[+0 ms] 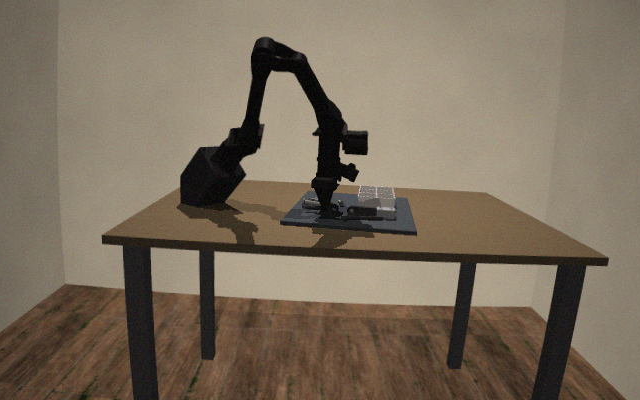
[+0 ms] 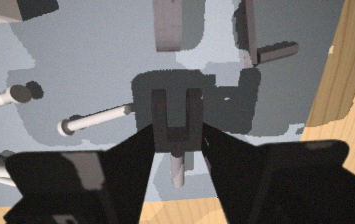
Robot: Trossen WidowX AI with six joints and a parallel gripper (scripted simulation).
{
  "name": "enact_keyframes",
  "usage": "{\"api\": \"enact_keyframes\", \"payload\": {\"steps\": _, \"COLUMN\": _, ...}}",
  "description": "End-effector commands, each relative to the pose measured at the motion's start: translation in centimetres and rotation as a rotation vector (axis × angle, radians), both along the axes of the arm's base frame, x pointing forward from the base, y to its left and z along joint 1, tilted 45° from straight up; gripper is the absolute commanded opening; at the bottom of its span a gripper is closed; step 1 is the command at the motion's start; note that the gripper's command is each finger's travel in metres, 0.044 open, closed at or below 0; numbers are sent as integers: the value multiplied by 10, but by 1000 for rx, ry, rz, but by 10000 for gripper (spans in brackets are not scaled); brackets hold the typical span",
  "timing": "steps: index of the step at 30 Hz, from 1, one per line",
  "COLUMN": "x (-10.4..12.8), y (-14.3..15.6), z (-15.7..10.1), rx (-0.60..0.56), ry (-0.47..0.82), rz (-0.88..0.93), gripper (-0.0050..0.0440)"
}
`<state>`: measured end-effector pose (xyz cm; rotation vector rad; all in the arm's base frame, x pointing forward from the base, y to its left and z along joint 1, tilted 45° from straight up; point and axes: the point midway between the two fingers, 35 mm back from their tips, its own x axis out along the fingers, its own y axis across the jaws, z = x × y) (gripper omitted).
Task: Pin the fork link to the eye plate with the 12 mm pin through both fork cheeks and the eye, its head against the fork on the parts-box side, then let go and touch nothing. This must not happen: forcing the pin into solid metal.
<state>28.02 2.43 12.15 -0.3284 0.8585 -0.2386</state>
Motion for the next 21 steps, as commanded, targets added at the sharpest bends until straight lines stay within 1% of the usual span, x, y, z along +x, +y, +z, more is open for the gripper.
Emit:
{"api": "enact_keyframes", "payload": {"steps": 1, "x": 0, "y": 4, "z": -3, "rx": 14, "ry": 9, "rz": 11, "gripper": 124}}
{"api": "enact_keyframes", "payload": {"steps": 21, "x": 0, "y": 2, "z": -2, "rx": 7, "ry": 5, "rz": 6, "gripper": 124}}
